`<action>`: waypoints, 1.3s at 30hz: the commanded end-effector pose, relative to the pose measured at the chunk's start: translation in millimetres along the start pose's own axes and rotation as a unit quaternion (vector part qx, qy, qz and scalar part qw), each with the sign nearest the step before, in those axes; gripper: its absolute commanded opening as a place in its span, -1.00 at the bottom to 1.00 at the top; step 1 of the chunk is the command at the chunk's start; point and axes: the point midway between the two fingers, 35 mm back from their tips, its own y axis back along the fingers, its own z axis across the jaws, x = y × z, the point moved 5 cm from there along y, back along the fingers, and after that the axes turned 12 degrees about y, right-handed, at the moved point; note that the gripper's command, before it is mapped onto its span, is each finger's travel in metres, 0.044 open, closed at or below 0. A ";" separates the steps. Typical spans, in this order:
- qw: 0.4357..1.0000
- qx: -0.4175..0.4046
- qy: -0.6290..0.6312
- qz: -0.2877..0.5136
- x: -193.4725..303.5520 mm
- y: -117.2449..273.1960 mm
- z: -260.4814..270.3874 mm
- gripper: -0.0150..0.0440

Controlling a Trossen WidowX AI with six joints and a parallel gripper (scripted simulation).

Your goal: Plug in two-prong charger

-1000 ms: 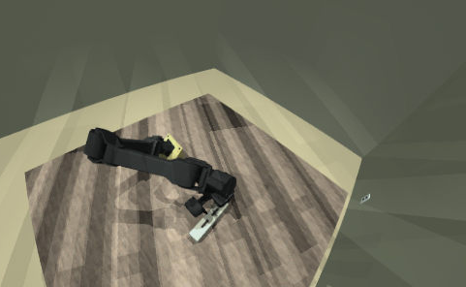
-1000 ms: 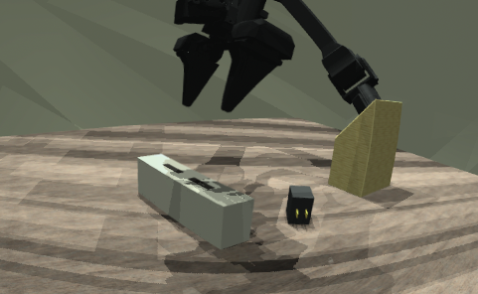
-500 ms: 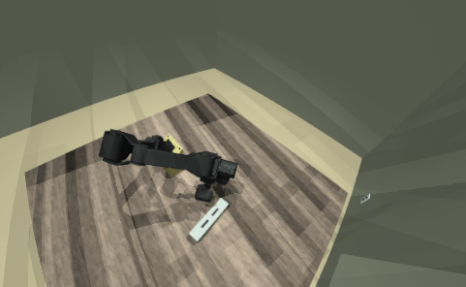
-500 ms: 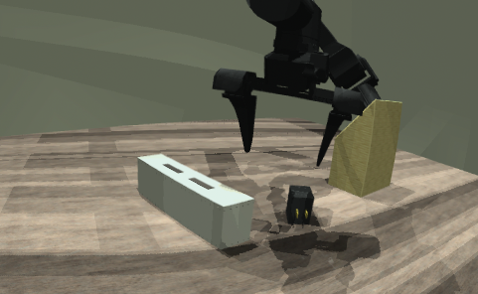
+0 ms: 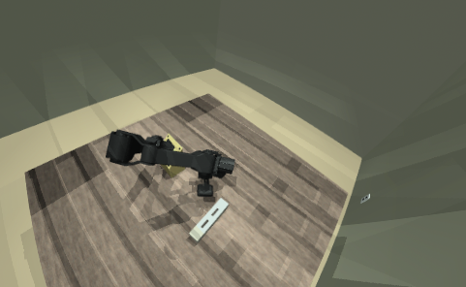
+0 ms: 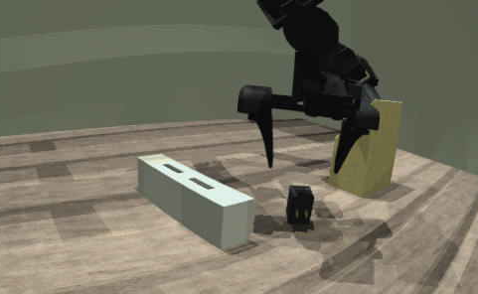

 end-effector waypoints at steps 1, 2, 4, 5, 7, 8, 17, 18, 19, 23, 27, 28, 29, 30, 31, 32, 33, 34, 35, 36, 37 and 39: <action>1.000 -0.002 0.006 0.002 0.5 -5.0 1.6 1.00; 1.000 -0.002 0.006 0.002 0.5 -7.0 1.5 1.00; 1.000 -0.002 0.006 0.002 0.5 -10.7 1.5 1.00; 1.000 -0.002 0.006 0.002 0.6 -12.5 1.4 1.00; 1.000 -0.002 0.006 0.002 0.8 -14.8 1.3 1.00; 1.000 -0.002 0.006 0.002 0.7 -15.1 1.3 1.00; 1.000 -0.002 0.006 0.001 -0.7 -27.2 0.7 1.00; 1.000 -0.002 0.006 0.001 -0.8 -28.8 0.6 1.00; 1.000 -0.002 0.006 0.001 -1.0 -30.5 0.5 1.00; 1.000 -0.002 0.006 0.001 -1.4 -37.1 0.4 1.00; 1.000 -0.002 0.006 0.002 -1.7 -43.7 0.3 1.00; 1.000 -0.002 0.006 0.002 -1.7 -45.3 0.3 1.00; 1.000 -0.002 0.006 0.002 -1.7 -47.0 0.3 1.00; 1.000 -0.002 0.006 0.002 -1.8 -48.6 0.3 1.00; 1.000 -0.002 0.006 0.002 -1.8 -50.2 0.3 1.00; 1.000 -0.002 0.006 0.002 -1.8 -51.8 0.3 1.00; 1.000 -0.002 0.006 0.002 -1.8 -53.4 0.4 1.00; 1.000 -0.001 0.006 0.002 -1.7 -55.1 0.4 1.00; 1.000 -0.001 0.006 0.002 -1.7 -56.7 0.4 1.00; 1.000 -0.001 0.006 0.003 -1.7 -58.3 0.5 1.00; 1.000 -0.001 0.006 0.003 -1.6 -59.9 0.6 1.00; 1.000 -0.001 0.006 0.003 -1.5 -63.1 0.7 1.00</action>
